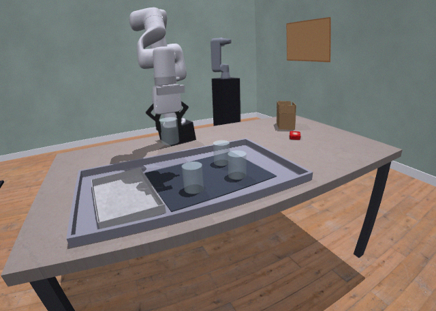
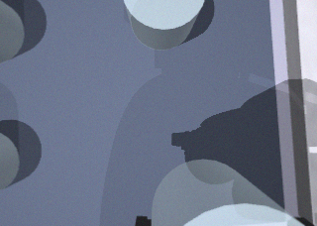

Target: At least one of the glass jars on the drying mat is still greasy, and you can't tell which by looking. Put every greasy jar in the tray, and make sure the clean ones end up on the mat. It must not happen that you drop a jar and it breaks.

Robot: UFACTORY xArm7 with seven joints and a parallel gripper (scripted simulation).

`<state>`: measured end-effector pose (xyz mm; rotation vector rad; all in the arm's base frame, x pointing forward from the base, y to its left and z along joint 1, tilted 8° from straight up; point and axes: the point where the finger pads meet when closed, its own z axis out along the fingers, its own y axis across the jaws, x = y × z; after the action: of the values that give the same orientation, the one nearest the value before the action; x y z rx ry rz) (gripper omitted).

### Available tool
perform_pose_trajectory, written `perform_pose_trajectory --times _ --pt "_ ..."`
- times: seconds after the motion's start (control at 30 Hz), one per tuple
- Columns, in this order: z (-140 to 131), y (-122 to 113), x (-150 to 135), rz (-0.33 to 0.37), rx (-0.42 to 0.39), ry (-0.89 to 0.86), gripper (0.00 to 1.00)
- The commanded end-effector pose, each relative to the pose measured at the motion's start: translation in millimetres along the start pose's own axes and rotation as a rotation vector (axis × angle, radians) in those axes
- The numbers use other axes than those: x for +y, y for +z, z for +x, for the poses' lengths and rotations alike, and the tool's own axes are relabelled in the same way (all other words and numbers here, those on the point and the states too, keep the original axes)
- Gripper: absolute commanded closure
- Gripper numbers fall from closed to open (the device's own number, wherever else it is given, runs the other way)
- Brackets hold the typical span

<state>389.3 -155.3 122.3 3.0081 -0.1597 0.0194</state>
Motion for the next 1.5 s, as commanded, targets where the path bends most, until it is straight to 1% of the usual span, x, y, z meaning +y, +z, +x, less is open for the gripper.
perform_pose_trajectory --times 0.0,0.13,0.2,0.27,0.77,0.83,1.33,1.4,1.47 --pt "1.5 -12.3 0.1 -0.001 0.005 0.000 1.00" --pt "1.5 -22.9 0.1 -0.001 0.005 0.000 1.00" --pt "4.5 -23.0 5.9 -0.001 0.005 0.000 1.00" --pt "4.5 -23.0 5.9 -0.001 0.005 0.000 1.00" --pt "27.3 -23.1 49.7 -0.001 0.005 0.000 1.00" --pt "27.3 -23.1 49.7 -0.001 0.005 0.000 1.00" --pt "50.1 -23.2 93.4 -0.001 0.005 0.000 1.00" --pt "50.1 -23.2 93.4 -0.001 0.005 0.000 1.00" --pt "53.2 -23.2 99.2 -0.001 0.005 0.000 1.00"
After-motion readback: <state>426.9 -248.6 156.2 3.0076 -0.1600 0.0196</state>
